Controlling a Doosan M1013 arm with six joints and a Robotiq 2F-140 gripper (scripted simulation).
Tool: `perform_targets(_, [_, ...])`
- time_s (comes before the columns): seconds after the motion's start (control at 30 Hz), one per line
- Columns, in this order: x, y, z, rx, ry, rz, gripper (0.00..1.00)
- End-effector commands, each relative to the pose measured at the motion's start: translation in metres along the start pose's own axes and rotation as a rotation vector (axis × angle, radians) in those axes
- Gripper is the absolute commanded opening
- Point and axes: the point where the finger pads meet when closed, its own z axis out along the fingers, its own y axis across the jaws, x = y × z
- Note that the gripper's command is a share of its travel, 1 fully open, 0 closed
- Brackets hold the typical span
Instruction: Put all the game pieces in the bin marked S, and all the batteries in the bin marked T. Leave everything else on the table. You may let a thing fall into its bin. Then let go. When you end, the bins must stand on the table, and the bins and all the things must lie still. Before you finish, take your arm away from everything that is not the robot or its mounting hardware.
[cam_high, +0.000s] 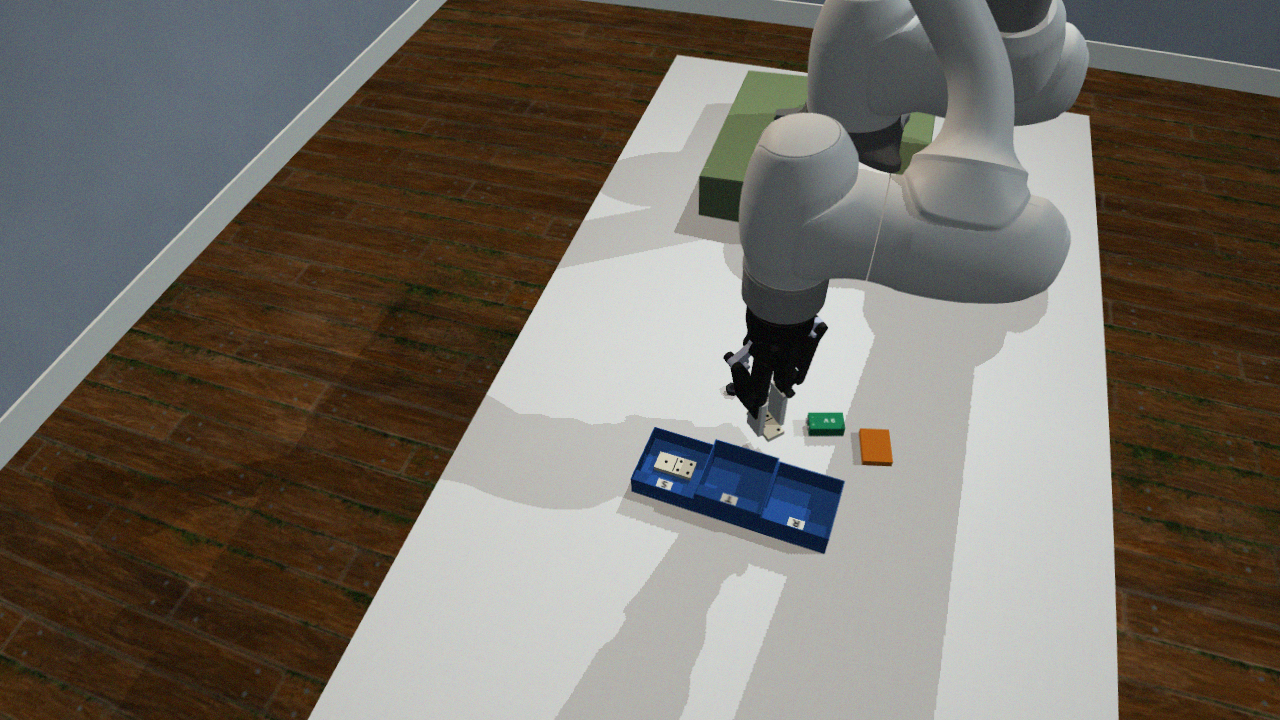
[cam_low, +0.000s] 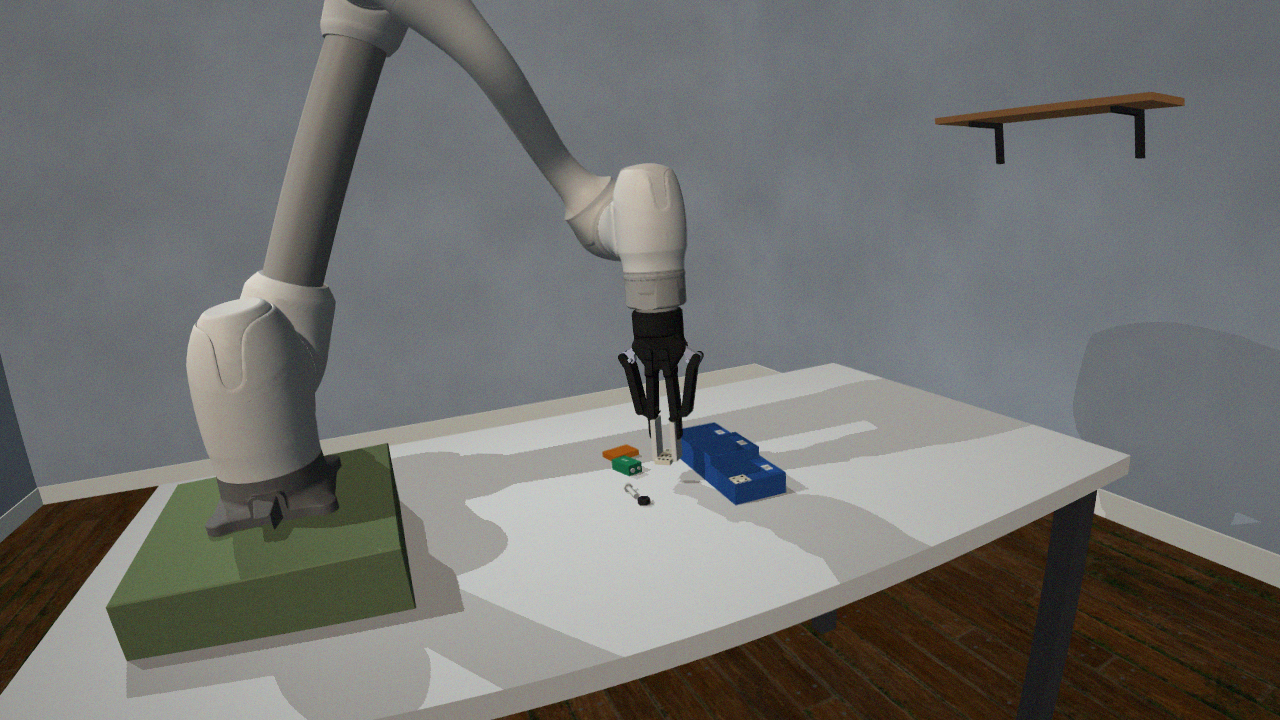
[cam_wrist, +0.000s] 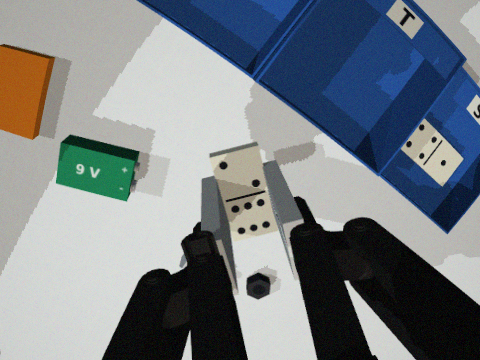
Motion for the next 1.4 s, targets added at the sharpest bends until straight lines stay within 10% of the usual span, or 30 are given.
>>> perform_targets(0.0, [0.0,0.0,-0.007,0.0,0.0,0.0,0.13])
perform_targets(0.83, [0.0,0.0,-0.03,0.0,0.0,0.0,0.13])
perform_targets(1.37, [-0.012,0.083,-0.03,-0.002,-0.002,-0.272,0.13])
